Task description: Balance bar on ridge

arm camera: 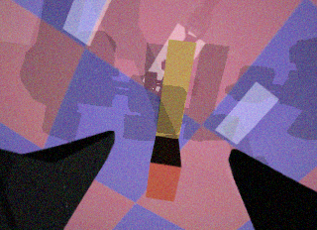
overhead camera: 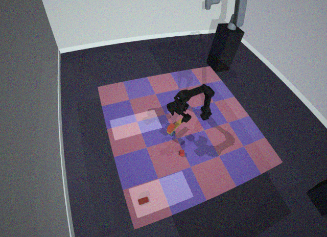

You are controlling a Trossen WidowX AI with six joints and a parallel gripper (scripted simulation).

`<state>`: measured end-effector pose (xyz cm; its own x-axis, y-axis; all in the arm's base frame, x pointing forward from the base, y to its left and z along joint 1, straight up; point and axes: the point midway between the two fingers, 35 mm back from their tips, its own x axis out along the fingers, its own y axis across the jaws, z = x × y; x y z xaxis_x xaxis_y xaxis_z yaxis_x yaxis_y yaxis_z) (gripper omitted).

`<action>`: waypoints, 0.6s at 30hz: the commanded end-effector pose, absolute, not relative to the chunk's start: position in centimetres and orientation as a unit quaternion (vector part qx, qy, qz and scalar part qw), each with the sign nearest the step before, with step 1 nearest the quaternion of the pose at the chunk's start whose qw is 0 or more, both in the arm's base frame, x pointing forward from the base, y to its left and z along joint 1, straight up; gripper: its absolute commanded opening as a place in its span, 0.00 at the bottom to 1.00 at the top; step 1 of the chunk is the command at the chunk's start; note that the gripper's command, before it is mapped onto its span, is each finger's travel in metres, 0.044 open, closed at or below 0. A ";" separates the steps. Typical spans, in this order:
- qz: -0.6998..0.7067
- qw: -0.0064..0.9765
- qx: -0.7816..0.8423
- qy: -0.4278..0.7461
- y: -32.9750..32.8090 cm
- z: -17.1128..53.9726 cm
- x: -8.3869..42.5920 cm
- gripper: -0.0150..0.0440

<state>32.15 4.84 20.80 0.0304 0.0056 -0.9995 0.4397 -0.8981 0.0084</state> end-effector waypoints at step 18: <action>-0.678 0.160 0.699 0.159 4.8 20.8 32.1 1.00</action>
